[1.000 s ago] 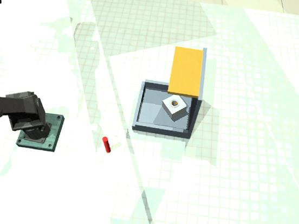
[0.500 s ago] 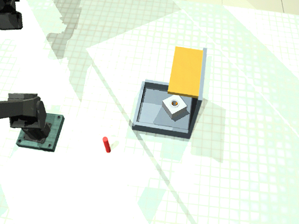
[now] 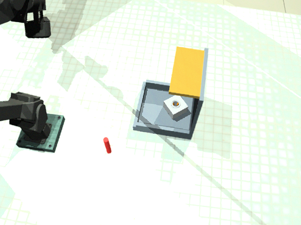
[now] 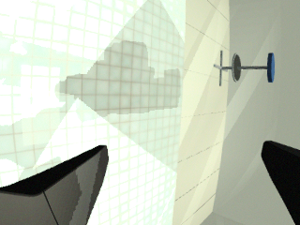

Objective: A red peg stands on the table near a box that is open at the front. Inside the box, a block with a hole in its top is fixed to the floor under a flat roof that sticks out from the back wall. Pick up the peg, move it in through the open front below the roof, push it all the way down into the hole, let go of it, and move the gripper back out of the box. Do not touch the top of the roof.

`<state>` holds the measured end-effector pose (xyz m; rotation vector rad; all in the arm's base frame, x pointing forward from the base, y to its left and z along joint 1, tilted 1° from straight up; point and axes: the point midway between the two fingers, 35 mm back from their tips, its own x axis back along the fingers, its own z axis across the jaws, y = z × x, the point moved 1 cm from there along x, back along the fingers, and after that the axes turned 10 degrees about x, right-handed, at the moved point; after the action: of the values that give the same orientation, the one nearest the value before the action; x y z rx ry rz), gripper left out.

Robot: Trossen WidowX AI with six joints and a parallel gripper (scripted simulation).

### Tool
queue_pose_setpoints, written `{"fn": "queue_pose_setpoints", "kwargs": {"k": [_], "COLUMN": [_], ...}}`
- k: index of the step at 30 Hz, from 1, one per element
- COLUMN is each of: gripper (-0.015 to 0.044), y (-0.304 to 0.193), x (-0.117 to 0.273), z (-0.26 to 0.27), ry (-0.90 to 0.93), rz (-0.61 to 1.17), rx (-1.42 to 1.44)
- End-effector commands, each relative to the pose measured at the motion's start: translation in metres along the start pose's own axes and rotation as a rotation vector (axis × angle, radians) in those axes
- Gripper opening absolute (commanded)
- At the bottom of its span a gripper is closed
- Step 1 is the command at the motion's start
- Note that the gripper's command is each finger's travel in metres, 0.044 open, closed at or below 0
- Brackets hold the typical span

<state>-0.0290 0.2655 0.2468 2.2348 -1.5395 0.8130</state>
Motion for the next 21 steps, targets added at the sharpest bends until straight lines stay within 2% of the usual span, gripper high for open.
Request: {"fn": "queue_pose_setpoints", "kwargs": {"k": [1,21], "gripper": [0.044,0.044], "y": [-0.019,-0.094], "x": [0.001,0.029], "z": [0.014,0.082], "ry": [0.031,0.227], "rz": [0.082,0.428], "rx": [0.008,0.019]}}
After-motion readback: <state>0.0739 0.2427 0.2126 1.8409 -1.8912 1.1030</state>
